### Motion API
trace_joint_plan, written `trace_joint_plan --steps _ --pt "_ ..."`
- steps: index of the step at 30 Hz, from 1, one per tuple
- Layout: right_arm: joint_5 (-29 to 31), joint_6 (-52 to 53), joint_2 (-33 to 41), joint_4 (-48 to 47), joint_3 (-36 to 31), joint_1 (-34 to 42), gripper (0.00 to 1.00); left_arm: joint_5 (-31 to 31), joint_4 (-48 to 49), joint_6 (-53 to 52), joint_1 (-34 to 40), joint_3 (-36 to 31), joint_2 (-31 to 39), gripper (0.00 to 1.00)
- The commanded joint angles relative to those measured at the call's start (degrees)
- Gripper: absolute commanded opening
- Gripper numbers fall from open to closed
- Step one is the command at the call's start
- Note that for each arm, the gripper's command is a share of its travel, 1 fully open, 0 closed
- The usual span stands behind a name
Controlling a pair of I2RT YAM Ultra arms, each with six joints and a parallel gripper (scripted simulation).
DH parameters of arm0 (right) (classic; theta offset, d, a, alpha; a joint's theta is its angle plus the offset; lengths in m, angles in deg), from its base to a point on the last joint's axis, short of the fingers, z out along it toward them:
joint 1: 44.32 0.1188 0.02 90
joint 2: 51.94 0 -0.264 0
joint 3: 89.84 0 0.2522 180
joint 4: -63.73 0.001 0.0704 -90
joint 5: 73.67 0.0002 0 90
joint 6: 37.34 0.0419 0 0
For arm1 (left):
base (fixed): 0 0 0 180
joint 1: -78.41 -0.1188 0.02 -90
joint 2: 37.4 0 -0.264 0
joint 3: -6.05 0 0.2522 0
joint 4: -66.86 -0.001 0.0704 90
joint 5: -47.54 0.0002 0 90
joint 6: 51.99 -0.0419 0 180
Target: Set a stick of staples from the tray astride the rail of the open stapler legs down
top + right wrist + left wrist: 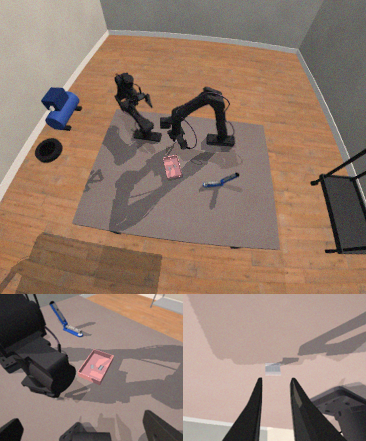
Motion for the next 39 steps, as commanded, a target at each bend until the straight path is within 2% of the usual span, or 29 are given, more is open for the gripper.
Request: trace_joint_plan --steps 1,5,9,15,20,22,26,37,39 --pt "0.07 0.05 -0.03 0.37 0.97 -0.35 1.00 -0.90 -3.86 -0.67 -0.67 3.27 0.94 0.31" --pt "0.07 0.05 -0.03 0.37 0.97 -0.35 1.00 -0.91 -6.53 -0.81 -0.81 5.27 2.25 0.31" --pt "0.07 0.05 -0.03 0.37 0.97 -0.35 1.00 -0.89 -4.86 -0.81 -0.70 2.14 2.87 0.31" --pt "0.07 0.05 -0.03 0.37 0.97 -0.35 1.00 -0.91 -3.99 -2.24 -0.63 1.04 3.11 0.33" --pt "0.07 0.05 -0.03 0.37 0.97 -0.35 1.00 -1.29 -3.89 -14.37 -0.91 1.76 3.07 0.33" --pt "0.07 0.05 -0.03 0.37 0.97 -0.35 1.00 -1.29 -3.89 -14.37 -0.91 1.76 3.07 0.33" --pt "0.07 0.05 -0.03 0.37 0.97 -0.35 1.00 -1.15 -3.49 -27.89 -1.25 1.97 3.06 0.33" --pt "0.07 0.05 -0.03 0.37 0.97 -0.35 1.00 -0.90 -2.75 -54.43 -2.35 2.22 2.51 0.33" --pt "0.07 0.05 -0.03 0.37 0.97 -0.35 1.00 -0.90 -2.75 -54.43 -2.35 2.22 2.51 0.33"
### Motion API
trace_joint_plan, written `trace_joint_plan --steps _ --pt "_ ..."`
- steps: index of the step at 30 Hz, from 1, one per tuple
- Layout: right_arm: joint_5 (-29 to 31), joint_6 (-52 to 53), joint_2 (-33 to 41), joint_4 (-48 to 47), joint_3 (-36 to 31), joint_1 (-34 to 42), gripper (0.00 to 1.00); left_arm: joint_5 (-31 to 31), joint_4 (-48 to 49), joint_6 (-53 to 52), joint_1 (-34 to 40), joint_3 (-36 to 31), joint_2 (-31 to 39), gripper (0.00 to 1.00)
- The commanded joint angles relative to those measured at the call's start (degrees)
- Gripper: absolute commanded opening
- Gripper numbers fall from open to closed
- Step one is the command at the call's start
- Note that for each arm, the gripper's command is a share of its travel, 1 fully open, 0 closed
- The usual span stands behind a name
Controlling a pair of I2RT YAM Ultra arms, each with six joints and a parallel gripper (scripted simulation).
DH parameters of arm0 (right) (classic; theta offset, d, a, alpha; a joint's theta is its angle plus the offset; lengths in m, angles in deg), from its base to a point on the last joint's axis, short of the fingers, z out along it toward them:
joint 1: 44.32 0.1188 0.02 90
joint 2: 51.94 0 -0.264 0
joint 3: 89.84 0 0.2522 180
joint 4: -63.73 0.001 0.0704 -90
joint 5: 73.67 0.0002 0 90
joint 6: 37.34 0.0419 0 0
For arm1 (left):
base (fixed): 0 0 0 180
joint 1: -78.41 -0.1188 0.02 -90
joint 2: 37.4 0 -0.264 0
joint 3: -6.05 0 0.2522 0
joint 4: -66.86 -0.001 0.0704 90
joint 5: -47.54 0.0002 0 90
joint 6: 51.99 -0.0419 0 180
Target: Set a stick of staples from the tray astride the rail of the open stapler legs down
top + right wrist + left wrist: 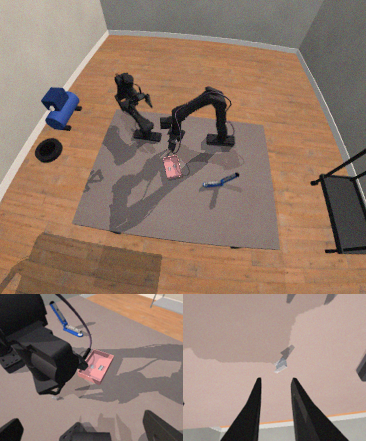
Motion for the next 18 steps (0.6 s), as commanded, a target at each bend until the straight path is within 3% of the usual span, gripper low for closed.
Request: trace_joint_plan --steps 1,15,18 --pt "0.07 0.05 -0.03 0.37 0.97 -0.35 1.00 -0.30 0.29 -10.17 -0.73 0.73 0.78 0.33" --pt "0.07 0.05 -0.03 0.37 0.97 -0.35 1.00 -0.24 1.32 -45.46 -1.94 0.96 0.70 0.33" --pt "0.07 0.05 -0.03 0.37 0.97 -0.35 1.00 0.13 1.17 -48.68 -2.20 0.95 0.70 0.33"
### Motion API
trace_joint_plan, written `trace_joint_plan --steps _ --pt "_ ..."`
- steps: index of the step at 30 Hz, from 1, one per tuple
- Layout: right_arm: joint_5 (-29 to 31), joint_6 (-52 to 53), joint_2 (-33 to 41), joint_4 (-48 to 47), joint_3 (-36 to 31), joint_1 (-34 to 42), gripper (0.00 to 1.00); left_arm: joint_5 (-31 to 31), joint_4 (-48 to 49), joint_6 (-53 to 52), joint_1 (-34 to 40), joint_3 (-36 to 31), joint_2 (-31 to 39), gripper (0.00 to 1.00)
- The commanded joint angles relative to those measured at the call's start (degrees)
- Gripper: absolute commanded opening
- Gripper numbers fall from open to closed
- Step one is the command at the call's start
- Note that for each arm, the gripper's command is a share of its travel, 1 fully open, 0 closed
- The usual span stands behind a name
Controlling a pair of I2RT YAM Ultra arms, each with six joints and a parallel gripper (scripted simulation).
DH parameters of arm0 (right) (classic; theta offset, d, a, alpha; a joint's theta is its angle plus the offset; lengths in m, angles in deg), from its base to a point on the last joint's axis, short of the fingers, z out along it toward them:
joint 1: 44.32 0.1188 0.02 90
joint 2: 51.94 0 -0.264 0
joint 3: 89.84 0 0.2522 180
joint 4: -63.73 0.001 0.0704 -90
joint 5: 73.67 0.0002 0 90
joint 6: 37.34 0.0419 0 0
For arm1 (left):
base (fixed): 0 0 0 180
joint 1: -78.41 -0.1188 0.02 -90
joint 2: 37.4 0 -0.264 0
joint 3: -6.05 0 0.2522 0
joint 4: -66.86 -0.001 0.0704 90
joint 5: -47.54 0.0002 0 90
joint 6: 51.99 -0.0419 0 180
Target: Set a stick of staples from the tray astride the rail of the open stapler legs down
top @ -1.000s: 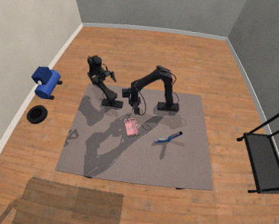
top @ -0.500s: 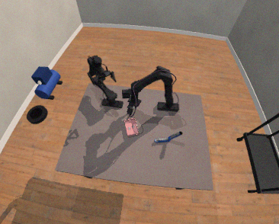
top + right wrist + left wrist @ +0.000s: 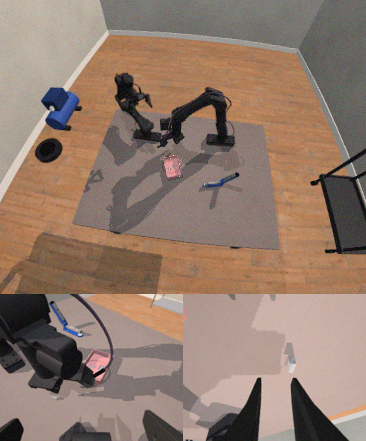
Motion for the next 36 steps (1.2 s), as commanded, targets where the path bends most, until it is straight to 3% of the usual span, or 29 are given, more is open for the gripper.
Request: trace_joint_plan --steps 1,29,36 --pt "0.07 0.05 -0.03 0.37 0.97 -0.35 1.00 0.03 0.83 -10.86 -0.73 0.96 0.69 0.33" --pt "0.07 0.05 -0.03 0.37 0.97 -0.35 1.00 0.81 1.83 -77.45 -2.28 0.24 0.09 0.33" --pt "0.07 0.05 -0.03 0.37 0.97 -0.35 1.00 -0.06 2.05 -87.14 1.62 -1.13 -1.19 0.33"
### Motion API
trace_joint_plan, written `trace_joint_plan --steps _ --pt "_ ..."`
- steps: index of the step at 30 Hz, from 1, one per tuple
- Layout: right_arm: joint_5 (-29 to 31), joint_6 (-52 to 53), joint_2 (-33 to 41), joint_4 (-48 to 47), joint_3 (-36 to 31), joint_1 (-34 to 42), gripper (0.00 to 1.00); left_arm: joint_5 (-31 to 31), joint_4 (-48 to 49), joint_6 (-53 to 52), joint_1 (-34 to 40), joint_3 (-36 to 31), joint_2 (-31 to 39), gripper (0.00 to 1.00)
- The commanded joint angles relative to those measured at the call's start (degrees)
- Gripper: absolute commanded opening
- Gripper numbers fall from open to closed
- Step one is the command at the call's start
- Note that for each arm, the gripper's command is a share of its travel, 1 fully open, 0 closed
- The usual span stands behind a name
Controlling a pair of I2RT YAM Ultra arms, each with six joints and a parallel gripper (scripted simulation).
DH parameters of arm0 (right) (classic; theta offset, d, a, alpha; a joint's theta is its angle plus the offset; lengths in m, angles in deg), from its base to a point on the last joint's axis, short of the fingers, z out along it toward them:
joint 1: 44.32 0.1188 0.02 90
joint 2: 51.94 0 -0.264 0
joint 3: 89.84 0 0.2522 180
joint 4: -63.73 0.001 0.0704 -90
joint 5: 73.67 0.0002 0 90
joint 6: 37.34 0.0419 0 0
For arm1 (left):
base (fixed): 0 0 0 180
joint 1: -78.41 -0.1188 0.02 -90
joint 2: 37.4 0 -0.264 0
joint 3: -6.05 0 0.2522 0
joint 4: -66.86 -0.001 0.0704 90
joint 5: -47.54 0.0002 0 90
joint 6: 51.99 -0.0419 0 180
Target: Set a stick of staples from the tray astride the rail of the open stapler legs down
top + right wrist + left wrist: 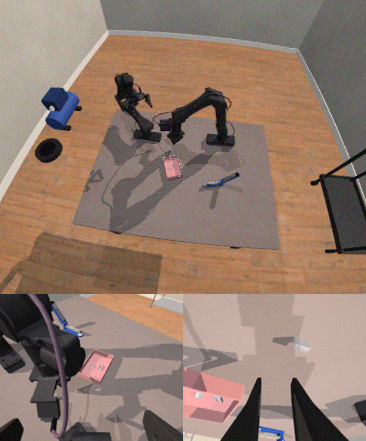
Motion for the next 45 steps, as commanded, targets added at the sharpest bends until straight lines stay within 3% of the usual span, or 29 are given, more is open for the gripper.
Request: trace_joint_plan --steps 1,34,45 --pt "0.07 0.05 -0.03 0.37 0.97 -0.35 1.00 0.21 0.38 -8.55 3.58 -1.30 -1.21 0.33" --pt "0.07 0.05 -0.03 0.37 0.97 -0.35 1.00 0.83 6.83 -12.11 4.11 -4.37 -4.86 0.33" --pt "0.07 0.05 -0.03 0.37 0.97 -0.35 1.00 0.46 6.14 -11.79 4.34 -3.74 -4.37 0.18"
